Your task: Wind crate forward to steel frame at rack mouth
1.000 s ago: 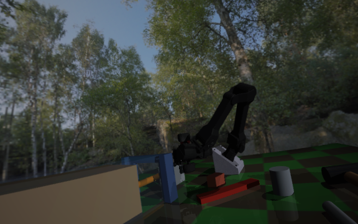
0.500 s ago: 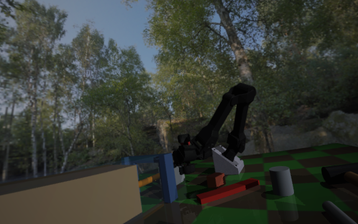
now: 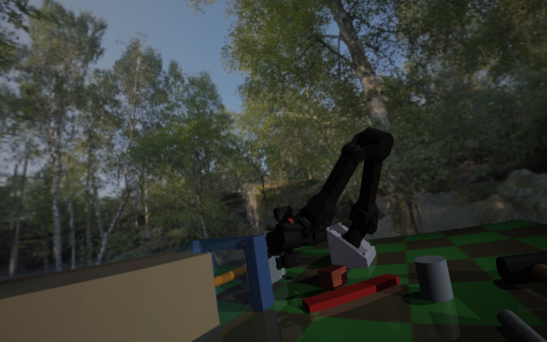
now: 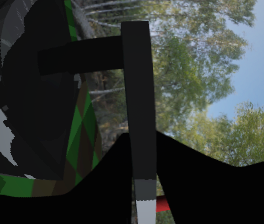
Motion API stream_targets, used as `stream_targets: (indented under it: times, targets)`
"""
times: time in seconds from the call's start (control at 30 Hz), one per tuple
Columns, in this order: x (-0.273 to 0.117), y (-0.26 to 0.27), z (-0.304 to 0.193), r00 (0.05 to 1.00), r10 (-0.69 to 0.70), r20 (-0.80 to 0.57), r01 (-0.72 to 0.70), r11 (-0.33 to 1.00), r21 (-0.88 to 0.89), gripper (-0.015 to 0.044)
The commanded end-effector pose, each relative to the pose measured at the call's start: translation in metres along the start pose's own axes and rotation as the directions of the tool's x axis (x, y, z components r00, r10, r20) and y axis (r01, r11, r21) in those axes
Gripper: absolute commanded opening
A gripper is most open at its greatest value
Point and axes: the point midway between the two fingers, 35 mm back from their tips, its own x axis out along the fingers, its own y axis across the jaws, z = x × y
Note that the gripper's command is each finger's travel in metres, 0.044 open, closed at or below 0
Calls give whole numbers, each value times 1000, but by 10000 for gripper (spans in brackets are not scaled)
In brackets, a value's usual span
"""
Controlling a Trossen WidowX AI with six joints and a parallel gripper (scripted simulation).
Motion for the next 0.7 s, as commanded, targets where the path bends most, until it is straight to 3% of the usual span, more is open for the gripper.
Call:
stream_targets:
  times: [0.0,0.67]
  targets:
    - [0,0,0,1000,-6,-1,6,1000,0,0]
    - [1,7,0,1000,-6,2,6,1000,0,0]
